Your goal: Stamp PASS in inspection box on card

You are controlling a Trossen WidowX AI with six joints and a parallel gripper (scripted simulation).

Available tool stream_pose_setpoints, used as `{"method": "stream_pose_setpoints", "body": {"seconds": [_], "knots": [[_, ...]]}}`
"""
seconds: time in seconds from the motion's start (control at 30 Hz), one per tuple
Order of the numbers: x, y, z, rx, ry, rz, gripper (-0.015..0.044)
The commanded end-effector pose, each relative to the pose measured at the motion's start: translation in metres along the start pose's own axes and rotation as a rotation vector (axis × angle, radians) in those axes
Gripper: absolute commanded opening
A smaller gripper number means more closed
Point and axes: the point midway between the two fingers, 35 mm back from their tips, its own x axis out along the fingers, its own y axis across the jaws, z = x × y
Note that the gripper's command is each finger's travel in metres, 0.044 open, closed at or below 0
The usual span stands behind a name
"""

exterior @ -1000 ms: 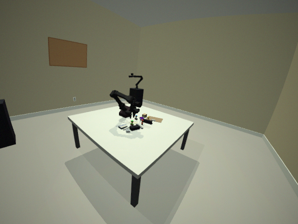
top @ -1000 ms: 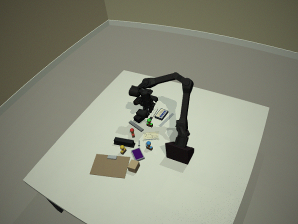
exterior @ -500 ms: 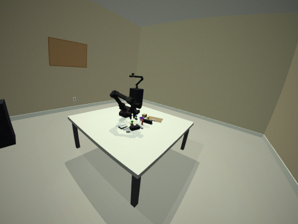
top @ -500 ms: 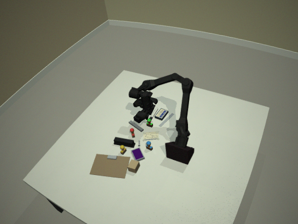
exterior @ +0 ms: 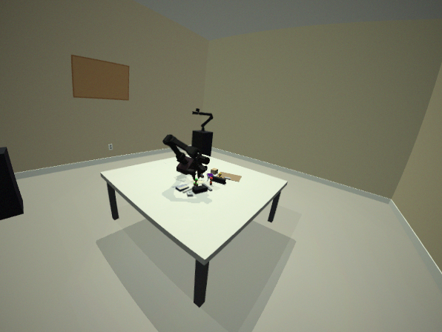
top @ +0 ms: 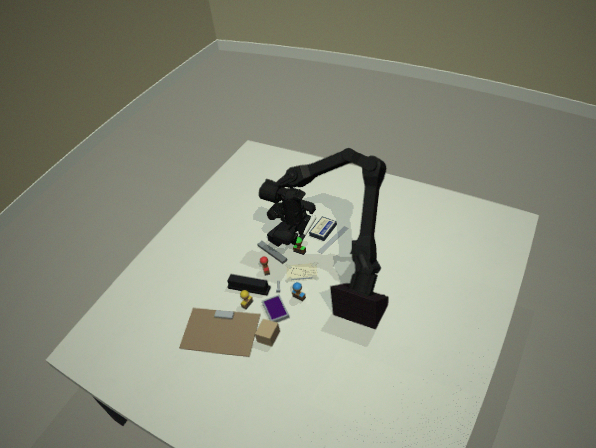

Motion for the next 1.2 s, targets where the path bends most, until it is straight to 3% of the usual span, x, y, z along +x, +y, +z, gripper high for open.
{"method": "stream_pose_setpoints", "body": {"seconds": [0.0,0.77,0.9,1.17], "knots": [[0.009,0.001,-0.002,-0.008,0.006,0.0,0.0225],[0.036,0.0,-0.003,-0.008,0.006,-0.004,0.0225],[0.034,-0.001,-0.002,0.0,0.003,-0.005,0.012],[0.034,-0.001,-0.002,0.0,0.003,-0.005,0.0067]]}}
